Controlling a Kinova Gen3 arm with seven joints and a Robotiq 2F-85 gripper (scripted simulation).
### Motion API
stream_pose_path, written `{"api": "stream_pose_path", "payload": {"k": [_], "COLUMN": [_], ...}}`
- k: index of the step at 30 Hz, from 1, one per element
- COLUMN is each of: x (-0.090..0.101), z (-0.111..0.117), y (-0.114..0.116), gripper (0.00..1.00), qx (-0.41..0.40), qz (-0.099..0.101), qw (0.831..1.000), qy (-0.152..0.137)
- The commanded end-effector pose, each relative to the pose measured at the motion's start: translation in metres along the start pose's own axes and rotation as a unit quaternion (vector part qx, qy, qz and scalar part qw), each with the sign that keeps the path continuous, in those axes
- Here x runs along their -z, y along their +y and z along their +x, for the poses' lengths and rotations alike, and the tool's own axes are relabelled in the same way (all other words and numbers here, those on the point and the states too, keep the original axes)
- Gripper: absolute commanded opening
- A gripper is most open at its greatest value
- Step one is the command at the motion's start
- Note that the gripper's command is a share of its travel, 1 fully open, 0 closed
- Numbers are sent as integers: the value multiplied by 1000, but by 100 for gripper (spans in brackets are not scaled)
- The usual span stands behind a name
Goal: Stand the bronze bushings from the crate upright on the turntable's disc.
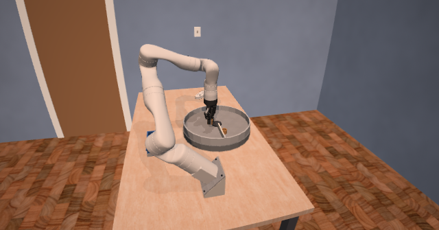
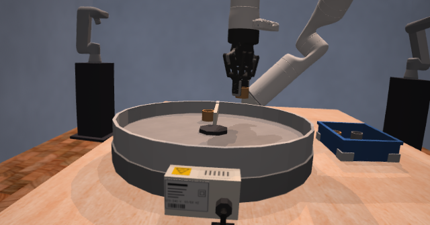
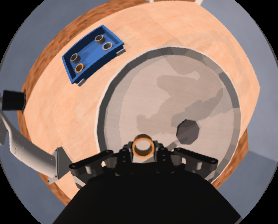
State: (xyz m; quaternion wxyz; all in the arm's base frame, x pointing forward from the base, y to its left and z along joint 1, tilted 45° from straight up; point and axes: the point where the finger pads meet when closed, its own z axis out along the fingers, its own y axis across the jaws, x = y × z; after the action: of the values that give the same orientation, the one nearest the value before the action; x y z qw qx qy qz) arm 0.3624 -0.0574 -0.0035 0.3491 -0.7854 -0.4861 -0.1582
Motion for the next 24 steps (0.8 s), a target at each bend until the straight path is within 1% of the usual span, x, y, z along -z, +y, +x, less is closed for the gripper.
{"api": "stream_pose_path", "payload": {"k": [1, 10, 12, 16, 24], "x": [1, 1, -4, -22, -24], "z": [0, 0, 0, 0, 0], "y": [0, 0, 0, 0, 0], "gripper": [0, 0, 0, 0, 0], "qx": [0, 0, 0, 0, 0], "qz": [-1, -1, -1, -1, -1], "qw": [1000, 1000, 1000, 1000, 1000], "qy": [0, 0, 0, 0, 0]}}
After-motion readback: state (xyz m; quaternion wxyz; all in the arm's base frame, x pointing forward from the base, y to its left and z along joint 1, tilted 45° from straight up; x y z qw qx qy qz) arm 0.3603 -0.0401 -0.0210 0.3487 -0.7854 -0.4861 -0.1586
